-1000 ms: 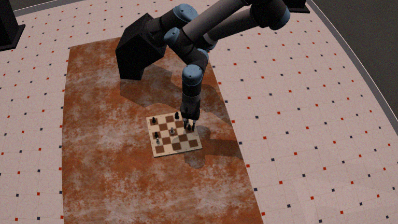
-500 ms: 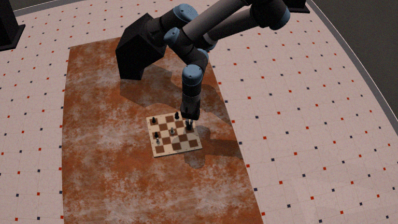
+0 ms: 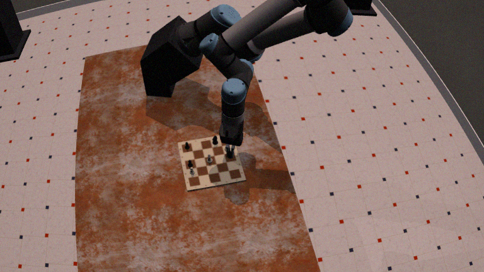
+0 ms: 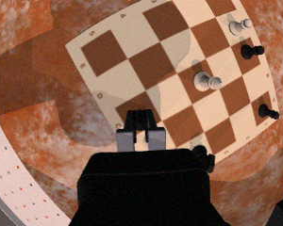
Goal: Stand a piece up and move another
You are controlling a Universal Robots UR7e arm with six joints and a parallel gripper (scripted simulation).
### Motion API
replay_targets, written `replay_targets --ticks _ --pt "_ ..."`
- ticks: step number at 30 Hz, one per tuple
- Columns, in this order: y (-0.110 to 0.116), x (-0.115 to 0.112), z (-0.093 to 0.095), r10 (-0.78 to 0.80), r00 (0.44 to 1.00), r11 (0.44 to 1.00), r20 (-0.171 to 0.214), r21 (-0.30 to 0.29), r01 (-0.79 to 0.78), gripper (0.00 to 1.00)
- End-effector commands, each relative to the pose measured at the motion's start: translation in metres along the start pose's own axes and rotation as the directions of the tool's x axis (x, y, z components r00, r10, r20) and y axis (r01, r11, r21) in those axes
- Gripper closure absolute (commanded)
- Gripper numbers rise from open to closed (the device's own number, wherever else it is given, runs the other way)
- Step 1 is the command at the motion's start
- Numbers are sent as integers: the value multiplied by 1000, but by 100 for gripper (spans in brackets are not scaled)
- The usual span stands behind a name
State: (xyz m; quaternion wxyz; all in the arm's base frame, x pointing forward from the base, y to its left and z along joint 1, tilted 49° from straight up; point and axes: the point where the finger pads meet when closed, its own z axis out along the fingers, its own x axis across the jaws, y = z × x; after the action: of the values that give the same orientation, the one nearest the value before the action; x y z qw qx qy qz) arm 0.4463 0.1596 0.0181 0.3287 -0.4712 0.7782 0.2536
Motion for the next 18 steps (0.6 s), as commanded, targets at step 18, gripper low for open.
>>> replay_targets --ticks 18 --pt "0 0 -7 0 1000 1000 0 0 0 100"
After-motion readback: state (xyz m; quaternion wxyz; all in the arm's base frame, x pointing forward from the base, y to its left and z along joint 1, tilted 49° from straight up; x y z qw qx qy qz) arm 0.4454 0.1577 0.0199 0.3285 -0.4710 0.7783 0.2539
